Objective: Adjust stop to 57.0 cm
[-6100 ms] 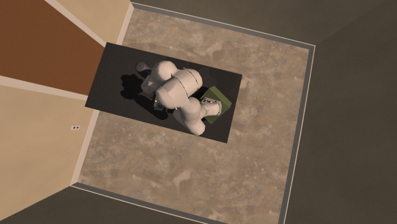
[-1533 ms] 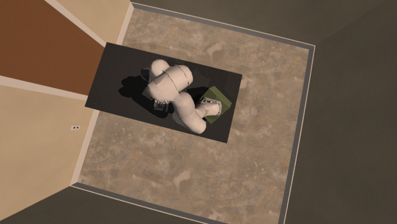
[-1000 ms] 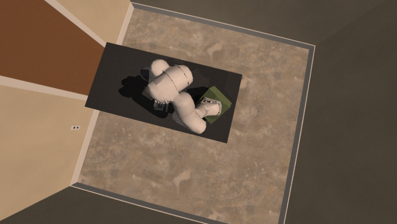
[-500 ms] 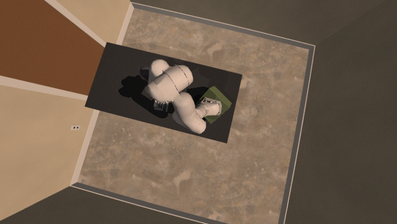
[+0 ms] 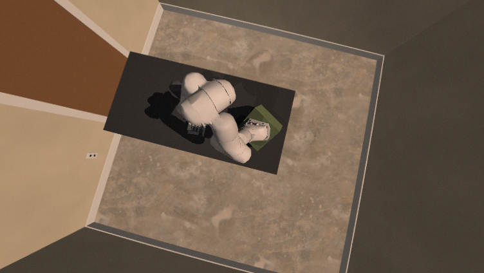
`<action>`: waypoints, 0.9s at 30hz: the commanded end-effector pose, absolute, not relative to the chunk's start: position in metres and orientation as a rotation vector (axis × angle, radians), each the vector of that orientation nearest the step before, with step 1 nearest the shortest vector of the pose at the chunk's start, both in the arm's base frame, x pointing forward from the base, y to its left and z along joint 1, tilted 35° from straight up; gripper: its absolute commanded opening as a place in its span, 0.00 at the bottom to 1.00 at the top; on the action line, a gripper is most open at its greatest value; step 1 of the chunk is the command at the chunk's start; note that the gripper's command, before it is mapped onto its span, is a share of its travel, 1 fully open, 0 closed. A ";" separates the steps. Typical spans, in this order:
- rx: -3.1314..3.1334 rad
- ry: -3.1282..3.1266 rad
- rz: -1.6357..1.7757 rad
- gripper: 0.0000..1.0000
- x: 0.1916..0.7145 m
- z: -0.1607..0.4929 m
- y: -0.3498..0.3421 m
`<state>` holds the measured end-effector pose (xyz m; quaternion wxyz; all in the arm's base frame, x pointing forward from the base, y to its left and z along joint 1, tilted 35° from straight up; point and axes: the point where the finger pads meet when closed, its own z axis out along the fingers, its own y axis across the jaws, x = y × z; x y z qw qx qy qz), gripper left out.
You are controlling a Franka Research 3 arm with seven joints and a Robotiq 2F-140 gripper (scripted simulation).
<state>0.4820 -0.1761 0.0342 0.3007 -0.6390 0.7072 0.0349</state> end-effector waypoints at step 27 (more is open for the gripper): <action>-1.691 1.883 0.092 0.04 0.479 0.046 -0.184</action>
